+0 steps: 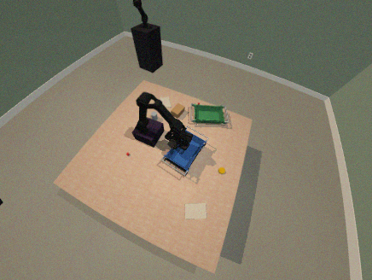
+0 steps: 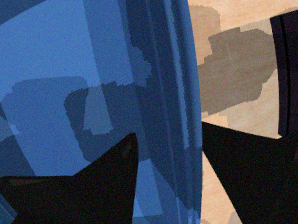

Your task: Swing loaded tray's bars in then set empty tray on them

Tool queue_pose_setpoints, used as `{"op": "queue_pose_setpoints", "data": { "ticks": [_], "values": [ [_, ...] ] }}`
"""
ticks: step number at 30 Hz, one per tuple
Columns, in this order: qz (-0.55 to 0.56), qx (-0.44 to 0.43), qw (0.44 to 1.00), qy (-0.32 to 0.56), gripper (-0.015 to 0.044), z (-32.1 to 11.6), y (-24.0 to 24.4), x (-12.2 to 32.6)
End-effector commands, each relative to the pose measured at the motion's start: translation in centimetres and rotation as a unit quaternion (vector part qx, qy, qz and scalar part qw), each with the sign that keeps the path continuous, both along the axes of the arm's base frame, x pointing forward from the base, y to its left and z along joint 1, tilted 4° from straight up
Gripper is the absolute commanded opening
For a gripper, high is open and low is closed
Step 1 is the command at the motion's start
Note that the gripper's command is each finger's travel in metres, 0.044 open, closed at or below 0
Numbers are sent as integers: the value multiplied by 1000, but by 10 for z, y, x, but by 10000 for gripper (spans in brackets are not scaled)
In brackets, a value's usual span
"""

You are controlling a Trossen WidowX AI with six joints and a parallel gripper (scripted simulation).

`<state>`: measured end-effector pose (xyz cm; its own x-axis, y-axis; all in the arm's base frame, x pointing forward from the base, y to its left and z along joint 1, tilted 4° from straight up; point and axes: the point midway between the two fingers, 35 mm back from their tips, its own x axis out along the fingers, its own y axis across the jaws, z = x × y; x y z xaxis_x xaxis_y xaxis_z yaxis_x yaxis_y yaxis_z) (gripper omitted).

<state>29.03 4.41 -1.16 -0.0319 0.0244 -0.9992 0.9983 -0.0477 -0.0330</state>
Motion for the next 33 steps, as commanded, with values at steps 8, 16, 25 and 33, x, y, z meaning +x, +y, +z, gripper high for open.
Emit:
{"op": "queue_pose_setpoints", "data": {
  "ticks": [8, 16, 25, 33],
  "values": [
    [-1, 1, 1000, 2, 381, 0, 1, -1],
    [0, 0, 1000, 0, 440, 0, 0, 0],
    [0, 0, 1000, 0, 440, 30, 0, 6],
    [-1, 1, 1000, 1, 440, 91, -2, 7]
  ]
}}
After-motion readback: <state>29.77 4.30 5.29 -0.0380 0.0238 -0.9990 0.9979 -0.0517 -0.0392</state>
